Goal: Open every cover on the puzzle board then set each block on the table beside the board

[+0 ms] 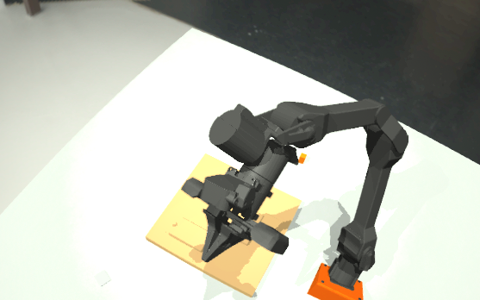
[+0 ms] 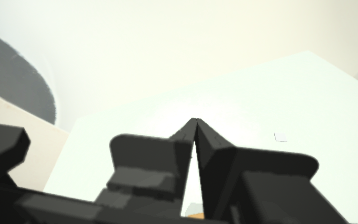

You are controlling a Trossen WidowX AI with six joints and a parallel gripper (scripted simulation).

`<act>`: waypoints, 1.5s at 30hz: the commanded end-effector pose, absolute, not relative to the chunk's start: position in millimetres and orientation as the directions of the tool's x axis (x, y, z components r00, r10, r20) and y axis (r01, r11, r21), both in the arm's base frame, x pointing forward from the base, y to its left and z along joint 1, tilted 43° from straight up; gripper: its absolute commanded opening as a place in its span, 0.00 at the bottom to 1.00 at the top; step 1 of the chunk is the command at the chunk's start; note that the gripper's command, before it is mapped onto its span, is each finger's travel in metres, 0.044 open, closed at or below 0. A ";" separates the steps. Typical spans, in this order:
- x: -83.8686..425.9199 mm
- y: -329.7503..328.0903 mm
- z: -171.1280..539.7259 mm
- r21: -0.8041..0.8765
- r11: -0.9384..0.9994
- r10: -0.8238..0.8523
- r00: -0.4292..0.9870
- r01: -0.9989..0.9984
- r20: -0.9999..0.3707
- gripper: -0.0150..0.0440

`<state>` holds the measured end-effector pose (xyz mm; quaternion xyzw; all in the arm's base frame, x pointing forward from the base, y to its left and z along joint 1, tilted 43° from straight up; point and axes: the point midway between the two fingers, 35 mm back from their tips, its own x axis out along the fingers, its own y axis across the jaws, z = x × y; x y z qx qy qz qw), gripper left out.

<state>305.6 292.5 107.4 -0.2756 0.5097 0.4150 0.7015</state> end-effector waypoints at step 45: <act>322.8 35.6 99.4 -0.448 0.883 -0.443 0.071 -0.142 -0.894 0.25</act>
